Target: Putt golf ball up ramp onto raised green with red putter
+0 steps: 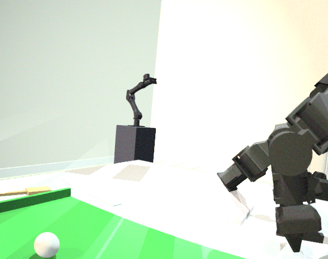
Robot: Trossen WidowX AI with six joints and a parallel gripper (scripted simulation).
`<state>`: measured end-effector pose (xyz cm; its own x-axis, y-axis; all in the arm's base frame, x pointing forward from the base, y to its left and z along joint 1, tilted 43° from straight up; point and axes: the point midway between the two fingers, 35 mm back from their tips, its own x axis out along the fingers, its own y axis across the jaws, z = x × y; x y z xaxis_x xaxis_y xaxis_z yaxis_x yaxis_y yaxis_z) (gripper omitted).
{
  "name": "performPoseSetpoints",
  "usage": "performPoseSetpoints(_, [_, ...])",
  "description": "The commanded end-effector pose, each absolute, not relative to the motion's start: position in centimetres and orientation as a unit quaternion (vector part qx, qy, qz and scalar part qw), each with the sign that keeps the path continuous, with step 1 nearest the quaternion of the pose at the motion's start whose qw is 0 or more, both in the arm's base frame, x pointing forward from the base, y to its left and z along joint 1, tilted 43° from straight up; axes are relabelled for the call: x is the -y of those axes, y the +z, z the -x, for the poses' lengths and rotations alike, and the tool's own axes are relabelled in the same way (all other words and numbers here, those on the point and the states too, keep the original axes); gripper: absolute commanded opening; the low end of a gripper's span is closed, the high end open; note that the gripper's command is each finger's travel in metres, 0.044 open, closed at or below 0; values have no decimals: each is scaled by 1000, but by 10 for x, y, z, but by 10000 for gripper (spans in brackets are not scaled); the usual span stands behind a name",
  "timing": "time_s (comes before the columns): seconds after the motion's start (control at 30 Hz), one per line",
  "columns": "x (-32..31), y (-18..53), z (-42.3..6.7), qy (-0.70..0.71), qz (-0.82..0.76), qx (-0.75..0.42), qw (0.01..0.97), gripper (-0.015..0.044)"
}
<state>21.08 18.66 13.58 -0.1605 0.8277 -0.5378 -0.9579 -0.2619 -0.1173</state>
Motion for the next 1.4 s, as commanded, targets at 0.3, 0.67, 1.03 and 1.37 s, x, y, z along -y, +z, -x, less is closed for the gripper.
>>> performPoseSetpoints(0.3, [-148, 178, -221, 748, 262, -124, 596, 0])
performPoseSetpoints(0.67, [-129, 193, -222, 746, 252, -135, 601, 0])
performPoseSetpoints(1.03, [-78, 151, -266, 676, 164, -299, 653, 0])
performPoseSetpoints(1.37, [-18, 106, -289, 589, 72, -434, 678, 0])
